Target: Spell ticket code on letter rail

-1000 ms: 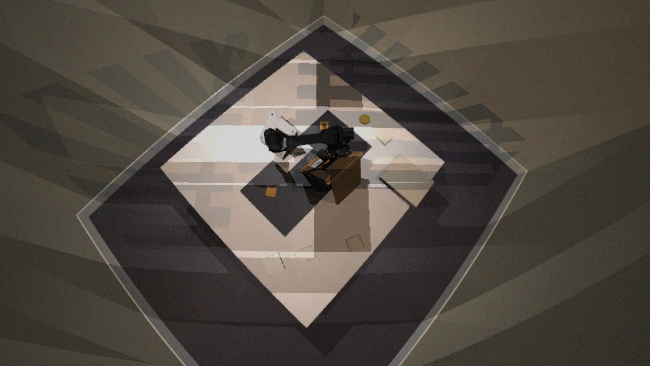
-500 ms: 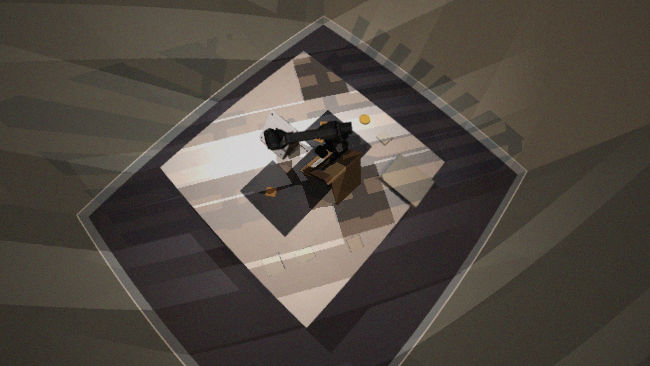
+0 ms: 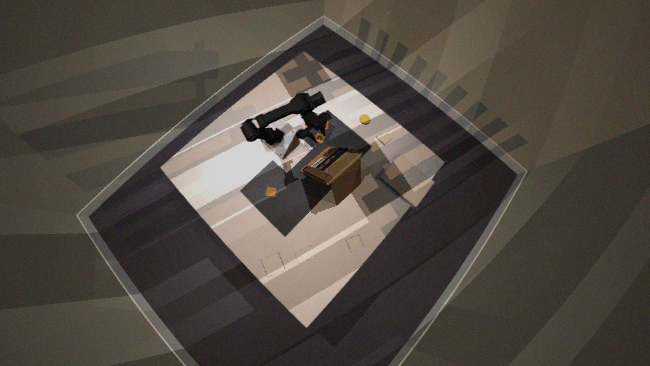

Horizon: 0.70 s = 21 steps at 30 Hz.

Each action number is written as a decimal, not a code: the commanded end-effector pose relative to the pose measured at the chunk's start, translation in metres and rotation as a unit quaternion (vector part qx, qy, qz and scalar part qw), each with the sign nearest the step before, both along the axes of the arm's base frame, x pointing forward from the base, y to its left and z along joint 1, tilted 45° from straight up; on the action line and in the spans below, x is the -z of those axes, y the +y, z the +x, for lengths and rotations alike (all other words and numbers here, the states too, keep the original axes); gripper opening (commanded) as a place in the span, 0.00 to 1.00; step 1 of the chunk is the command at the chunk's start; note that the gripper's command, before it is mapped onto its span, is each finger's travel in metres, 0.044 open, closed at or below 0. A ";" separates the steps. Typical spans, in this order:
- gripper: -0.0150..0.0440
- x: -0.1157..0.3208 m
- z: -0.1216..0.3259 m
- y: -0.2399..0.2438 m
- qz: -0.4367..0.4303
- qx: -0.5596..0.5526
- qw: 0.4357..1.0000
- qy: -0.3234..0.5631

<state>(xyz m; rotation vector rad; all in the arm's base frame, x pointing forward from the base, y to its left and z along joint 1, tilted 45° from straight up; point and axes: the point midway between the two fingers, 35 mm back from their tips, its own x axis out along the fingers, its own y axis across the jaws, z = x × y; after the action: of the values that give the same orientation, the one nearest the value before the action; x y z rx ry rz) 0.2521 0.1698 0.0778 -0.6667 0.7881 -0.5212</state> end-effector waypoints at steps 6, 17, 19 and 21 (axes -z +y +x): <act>1.00 -0.020 -0.025 0.002 -0.005 -0.062 0.996 -0.059; 1.00 -0.020 -0.025 0.002 -0.005 -0.062 0.996 -0.059; 1.00 -0.020 -0.025 0.002 -0.005 -0.062 0.996 -0.059; 1.00 -0.020 -0.025 0.002 -0.005 -0.062 0.996 -0.059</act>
<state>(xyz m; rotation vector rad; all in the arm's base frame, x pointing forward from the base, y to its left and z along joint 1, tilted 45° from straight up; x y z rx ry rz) 0.2267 0.1728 0.0978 -0.6825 0.6344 -0.4448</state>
